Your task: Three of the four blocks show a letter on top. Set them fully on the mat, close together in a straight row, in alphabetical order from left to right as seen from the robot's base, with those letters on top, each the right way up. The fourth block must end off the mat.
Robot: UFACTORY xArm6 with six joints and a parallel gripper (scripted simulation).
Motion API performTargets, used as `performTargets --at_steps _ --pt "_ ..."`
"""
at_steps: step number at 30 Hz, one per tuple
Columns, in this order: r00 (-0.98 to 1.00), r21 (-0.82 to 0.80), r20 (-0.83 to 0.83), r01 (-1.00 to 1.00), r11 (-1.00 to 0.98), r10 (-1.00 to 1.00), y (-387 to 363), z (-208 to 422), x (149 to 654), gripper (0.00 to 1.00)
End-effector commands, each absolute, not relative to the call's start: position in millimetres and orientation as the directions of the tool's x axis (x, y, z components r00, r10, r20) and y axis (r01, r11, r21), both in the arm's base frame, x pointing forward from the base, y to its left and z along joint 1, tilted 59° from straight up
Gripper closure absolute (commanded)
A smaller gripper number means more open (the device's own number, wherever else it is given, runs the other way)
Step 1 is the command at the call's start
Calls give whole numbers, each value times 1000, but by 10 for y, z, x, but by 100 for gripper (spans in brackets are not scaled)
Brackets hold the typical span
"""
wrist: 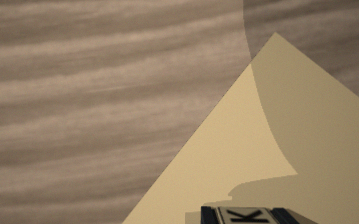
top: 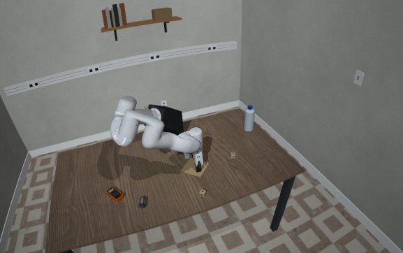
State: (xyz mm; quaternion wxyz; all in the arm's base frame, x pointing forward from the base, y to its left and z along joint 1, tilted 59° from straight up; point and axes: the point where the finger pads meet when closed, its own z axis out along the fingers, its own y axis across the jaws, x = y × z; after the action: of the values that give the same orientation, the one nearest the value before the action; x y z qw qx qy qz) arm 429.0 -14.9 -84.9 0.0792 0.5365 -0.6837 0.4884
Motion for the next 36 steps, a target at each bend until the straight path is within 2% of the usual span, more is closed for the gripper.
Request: performTargets --at_steps 1,13,26,36 --pt "-411 -584 631 -810 -54 -658 -138 -846 4295 72" --pt "-411 -584 631 -810 -54 -658 -109 -827 4280 72" --pt "-411 -584 631 -810 -53 -658 505 -410 3941 72" --pt "-411 -584 631 -810 -53 -658 617 -335 3880 72"
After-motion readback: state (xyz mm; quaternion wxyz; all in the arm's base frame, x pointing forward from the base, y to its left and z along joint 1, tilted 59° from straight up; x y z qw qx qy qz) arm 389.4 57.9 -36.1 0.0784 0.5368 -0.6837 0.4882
